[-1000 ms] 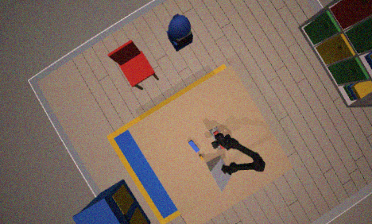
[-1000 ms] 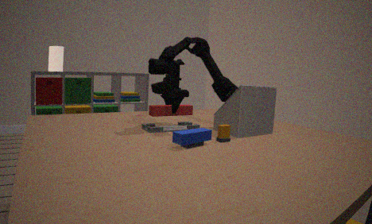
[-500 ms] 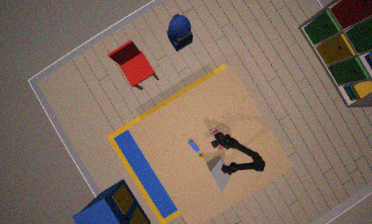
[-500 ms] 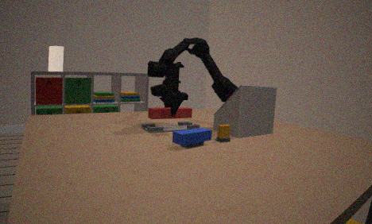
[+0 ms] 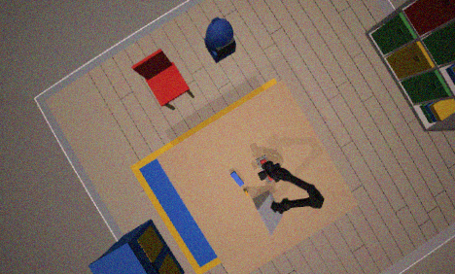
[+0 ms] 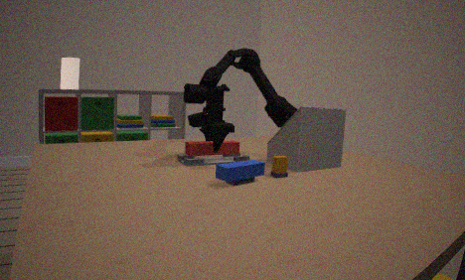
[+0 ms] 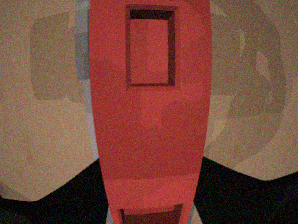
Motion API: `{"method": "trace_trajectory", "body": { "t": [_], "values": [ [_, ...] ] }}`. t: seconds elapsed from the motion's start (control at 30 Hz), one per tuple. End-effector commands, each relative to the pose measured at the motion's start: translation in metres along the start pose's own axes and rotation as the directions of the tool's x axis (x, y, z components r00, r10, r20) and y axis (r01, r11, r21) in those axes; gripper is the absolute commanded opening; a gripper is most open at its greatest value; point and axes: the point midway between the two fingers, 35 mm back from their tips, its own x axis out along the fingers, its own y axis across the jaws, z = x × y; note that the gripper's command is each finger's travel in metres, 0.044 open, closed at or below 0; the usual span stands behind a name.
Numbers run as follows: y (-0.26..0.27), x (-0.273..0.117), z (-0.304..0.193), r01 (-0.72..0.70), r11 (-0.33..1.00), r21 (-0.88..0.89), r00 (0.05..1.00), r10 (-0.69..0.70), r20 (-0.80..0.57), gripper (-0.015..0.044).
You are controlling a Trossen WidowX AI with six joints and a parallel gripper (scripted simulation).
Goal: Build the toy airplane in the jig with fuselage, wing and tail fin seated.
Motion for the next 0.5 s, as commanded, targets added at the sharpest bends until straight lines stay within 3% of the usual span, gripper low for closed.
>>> {"method": "trace_trajectory", "body": {
  "t": [0.0, 0.2, 0.37, 0.47],
  "values": [
    [0.0005, 0.0054, -0.0017, 0.006, 1.000, -0.011, 1.000, -0.006, -0.005, 0.0195],
    [0.0005, 0.0054, -0.0015, 0.006, 1.000, -0.011, 1.000, -0.006, -0.005, 0.0195],
    [0.0006, 0.0039, -0.0010, 0.001, 1.000, -0.004, 1.000, -0.001, -0.004, 0.0162],
    [0.0006, 0.0039, -0.0010, 0.001, 1.000, -0.004, 1.000, -0.001, -0.004, 0.0083]
  ]
}}
